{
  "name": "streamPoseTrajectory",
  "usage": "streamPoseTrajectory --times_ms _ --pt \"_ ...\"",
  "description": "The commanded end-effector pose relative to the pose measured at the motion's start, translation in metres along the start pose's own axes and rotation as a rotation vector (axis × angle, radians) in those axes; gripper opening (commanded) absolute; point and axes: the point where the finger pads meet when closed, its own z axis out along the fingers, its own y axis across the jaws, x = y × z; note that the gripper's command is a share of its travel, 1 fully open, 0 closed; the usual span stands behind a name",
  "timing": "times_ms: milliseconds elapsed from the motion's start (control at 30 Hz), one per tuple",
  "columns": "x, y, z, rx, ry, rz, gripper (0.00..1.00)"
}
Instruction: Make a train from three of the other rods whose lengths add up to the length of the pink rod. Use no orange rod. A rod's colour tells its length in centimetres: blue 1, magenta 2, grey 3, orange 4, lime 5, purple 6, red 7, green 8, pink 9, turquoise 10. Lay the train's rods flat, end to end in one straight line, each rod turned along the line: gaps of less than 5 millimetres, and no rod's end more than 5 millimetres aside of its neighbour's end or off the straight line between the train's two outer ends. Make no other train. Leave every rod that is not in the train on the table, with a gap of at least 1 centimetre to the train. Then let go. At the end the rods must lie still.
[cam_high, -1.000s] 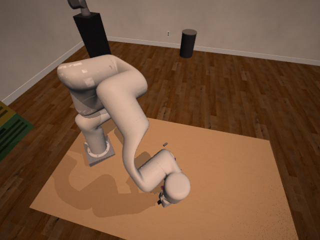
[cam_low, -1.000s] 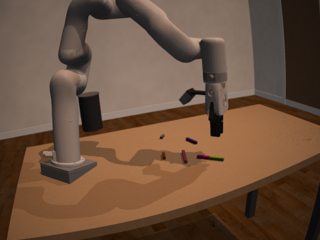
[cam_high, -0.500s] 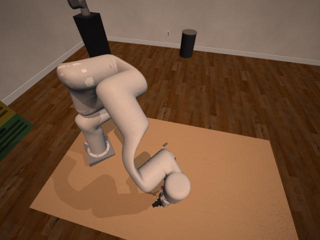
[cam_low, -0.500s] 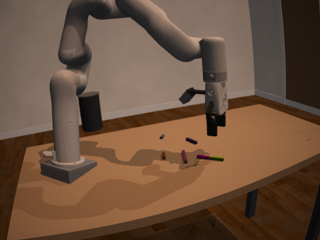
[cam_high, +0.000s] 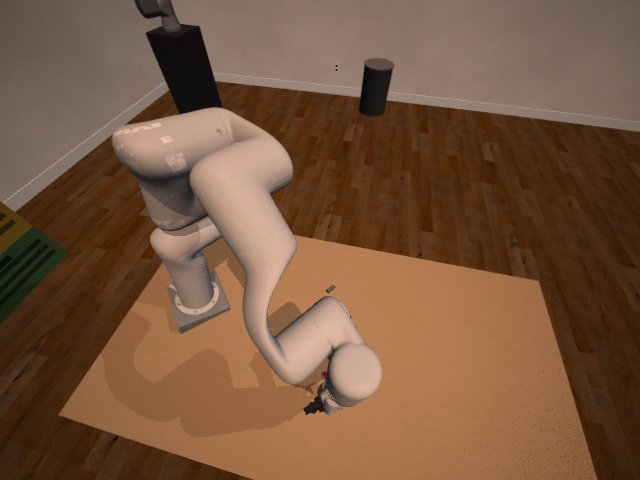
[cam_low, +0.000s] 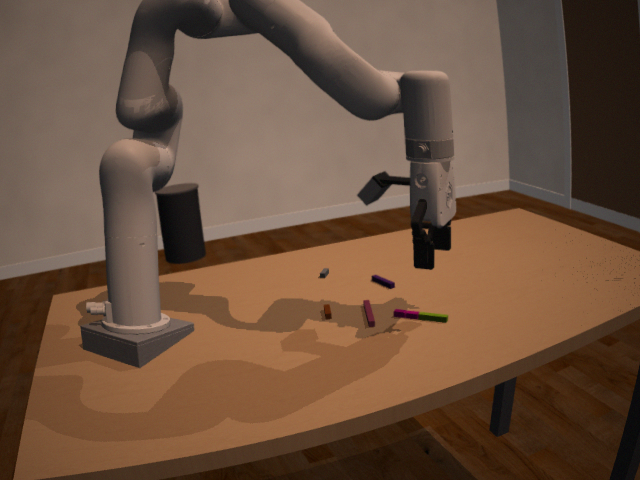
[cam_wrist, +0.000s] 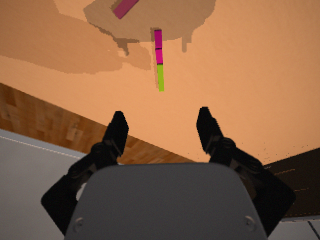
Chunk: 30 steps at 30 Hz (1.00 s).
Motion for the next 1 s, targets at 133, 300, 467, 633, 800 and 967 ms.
streamPoseTrajectory --times_ms 133,300,467,633,800,967 --pt "-0.001 0.001 -0.024 -0.002 -0.005 -0.001 1.00" --pt "-0.001 0.001 -0.051 -0.002 -0.005 -0.001 1.00" --pt "-0.001 0.001 -0.073 -0.002 -0.005 -0.001 1.00" --pt "-0.001 0.001 -0.080 -0.002 -0.005 -0.001 1.00" --pt "-0.001 0.001 -0.083 -0.002 -0.005 -0.001 1.00" --pt "-0.001 0.001 -0.083 -0.002 -0.005 -0.001 1.00"
